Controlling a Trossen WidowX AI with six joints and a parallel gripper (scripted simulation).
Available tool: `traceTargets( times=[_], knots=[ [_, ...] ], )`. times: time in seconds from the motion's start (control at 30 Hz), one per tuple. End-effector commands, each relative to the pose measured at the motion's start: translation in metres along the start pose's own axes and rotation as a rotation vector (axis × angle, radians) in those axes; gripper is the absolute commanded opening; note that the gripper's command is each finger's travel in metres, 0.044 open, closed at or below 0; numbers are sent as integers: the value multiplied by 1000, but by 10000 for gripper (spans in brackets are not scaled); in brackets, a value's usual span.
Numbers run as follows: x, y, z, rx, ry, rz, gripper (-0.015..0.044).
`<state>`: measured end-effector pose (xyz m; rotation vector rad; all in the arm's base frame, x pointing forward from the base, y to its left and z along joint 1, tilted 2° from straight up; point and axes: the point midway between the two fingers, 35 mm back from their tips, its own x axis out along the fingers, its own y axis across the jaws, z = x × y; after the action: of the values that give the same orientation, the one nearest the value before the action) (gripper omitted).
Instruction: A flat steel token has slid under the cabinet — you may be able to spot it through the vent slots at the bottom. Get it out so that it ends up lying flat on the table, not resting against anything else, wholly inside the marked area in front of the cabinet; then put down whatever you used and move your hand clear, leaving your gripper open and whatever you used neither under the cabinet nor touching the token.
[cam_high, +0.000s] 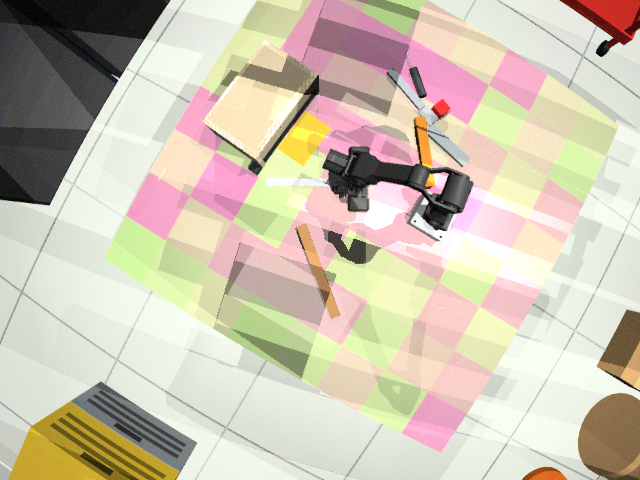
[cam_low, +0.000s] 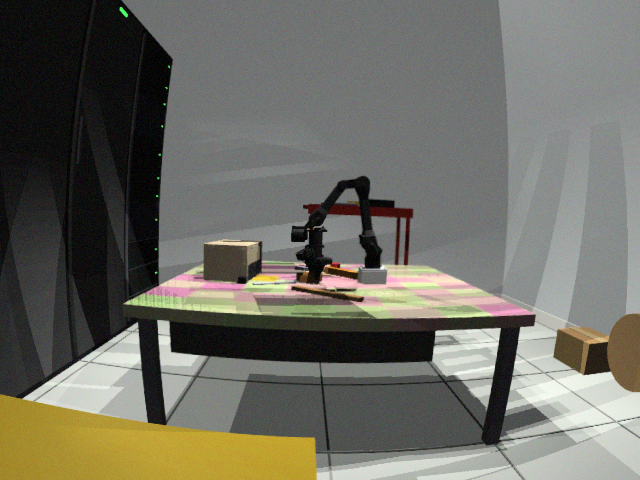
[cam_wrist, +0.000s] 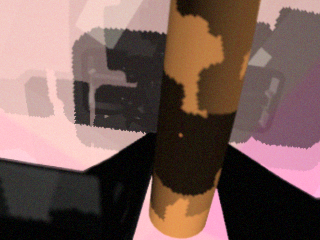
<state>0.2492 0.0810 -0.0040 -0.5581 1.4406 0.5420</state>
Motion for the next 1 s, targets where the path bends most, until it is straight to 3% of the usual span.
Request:
traceTargets(
  times=[0.0, 0.97],
  knots=[
    [0, -4, -2, 1, -3, 0, 0],
    [0, -28, -19, 1, -1, -3, 0]
  ],
)
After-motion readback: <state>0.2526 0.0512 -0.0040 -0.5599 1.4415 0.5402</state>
